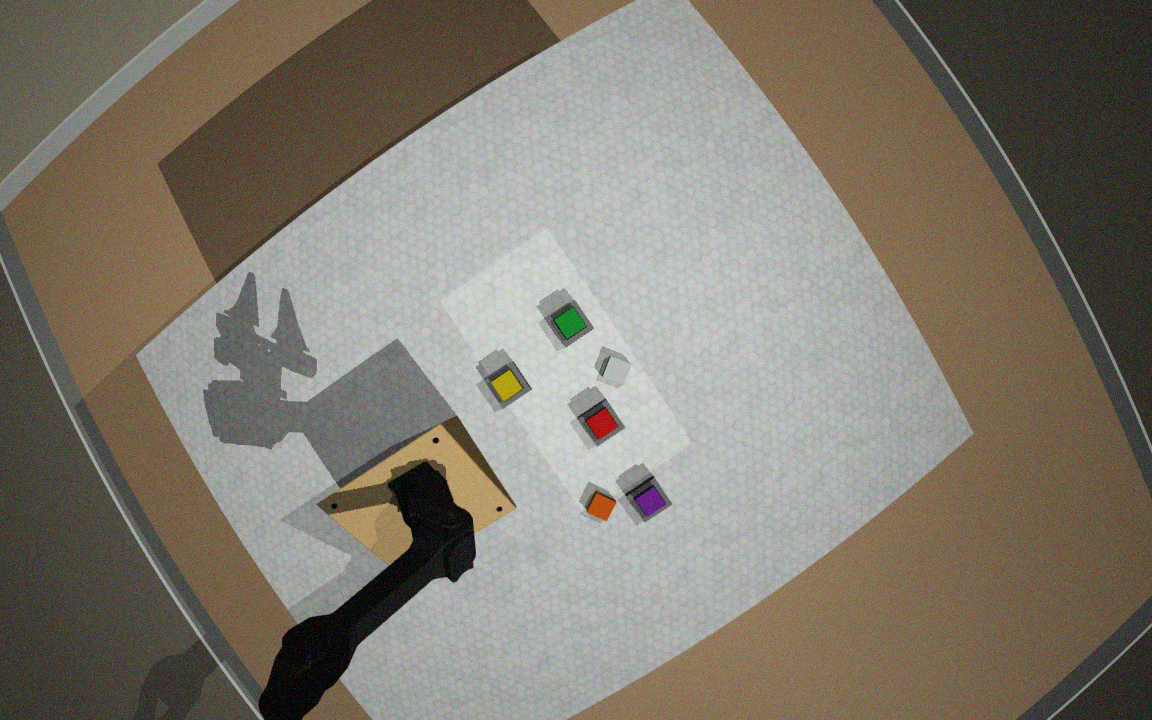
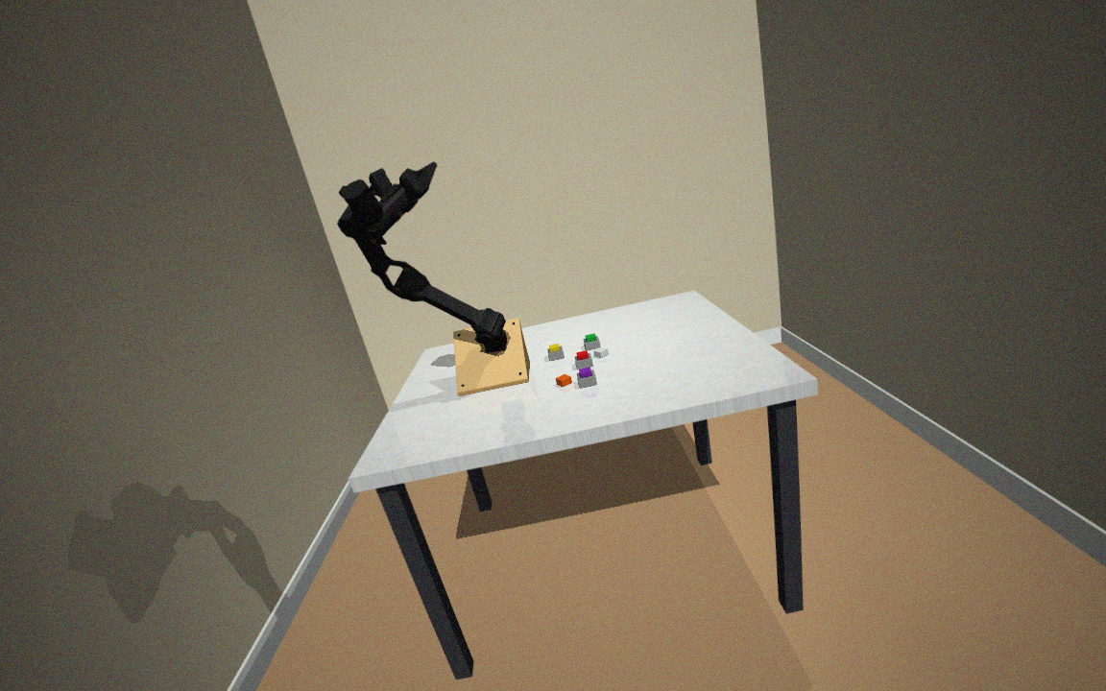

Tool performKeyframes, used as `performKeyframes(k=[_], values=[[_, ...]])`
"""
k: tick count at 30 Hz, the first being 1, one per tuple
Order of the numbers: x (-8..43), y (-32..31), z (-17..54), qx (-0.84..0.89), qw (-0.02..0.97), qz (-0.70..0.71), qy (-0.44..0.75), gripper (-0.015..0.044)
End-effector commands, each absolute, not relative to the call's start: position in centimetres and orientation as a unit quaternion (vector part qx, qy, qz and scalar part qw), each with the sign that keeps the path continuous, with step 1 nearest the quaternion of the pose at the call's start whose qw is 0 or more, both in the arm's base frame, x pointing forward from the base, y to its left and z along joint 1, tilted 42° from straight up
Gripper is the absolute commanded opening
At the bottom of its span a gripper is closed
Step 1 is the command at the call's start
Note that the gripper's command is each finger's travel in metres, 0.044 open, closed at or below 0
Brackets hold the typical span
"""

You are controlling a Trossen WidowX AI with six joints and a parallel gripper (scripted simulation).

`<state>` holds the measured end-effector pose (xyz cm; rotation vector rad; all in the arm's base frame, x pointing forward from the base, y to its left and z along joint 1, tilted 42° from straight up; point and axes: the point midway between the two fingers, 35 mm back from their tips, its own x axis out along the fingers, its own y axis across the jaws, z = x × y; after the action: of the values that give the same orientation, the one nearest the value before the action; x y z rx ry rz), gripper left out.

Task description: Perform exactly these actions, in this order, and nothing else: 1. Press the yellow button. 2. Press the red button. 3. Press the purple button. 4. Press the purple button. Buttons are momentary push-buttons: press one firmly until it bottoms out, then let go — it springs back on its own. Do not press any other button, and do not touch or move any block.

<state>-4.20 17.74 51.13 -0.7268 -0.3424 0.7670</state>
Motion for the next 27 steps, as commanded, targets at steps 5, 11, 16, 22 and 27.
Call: performKeyframes(k=[5, 11, 16, 22, 27], values=[[2.6, 12.9, 50.9, -0.241, 0.897, 0.362, -0.072, 0.04], [9.6, 10.2, 48.6, -0.126, 0.921, 0.365, 0.049, 0.04], [16.3, 9.1, 44.0, -0.028, 0.918, 0.348, 0.187, 0.04], [22.1, 9.6, 36.7, 0.046, 0.886, 0.3, 0.35, 0.04], [24.9, 10.8, 29.5, 0.072, 0.843, 0.235, 0.478, 0.04]])
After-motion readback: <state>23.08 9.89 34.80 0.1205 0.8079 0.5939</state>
